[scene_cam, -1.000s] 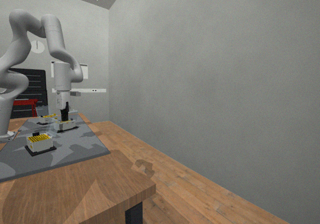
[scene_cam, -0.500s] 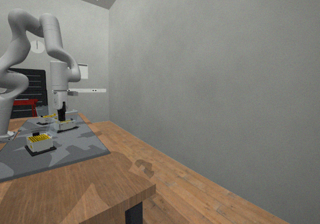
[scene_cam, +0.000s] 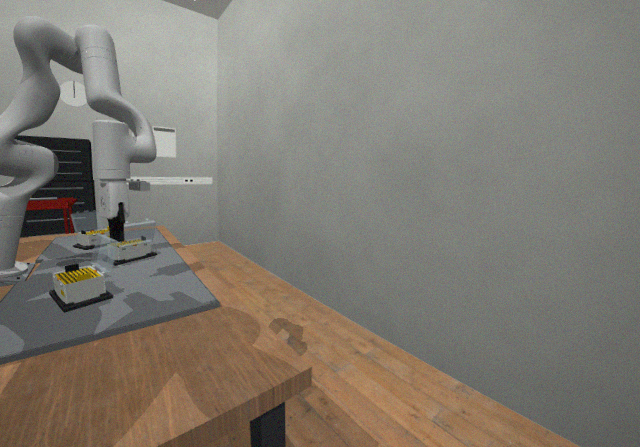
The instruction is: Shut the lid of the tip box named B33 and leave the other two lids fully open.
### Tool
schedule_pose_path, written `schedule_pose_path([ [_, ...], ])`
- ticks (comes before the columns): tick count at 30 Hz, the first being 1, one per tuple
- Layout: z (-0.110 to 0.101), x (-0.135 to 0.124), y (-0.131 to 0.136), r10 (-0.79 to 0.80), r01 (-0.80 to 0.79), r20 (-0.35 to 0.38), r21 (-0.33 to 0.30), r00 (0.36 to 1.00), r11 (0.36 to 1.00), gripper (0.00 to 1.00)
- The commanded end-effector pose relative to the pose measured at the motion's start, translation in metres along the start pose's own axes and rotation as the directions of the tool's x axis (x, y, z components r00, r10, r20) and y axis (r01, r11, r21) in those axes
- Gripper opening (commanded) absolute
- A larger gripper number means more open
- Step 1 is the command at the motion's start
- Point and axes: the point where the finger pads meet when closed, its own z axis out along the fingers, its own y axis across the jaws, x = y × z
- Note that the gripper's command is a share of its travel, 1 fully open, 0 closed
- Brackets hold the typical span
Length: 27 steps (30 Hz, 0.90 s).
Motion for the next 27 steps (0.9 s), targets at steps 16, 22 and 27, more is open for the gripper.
schedule_pose_path([
  [16,-0.004,-0.023,0.001,0.000,0.000,-0.001,-0.001,1.000,1.000,0.00],
  [22,-0.005,-0.031,0.001,0.000,0.000,-0.001,-0.001,1.000,1.000,0.00],
  [27,-0.005,-0.035,0.001,0.000,0.000,-0.001,-0.001,1.000,1.000,0.00],
])
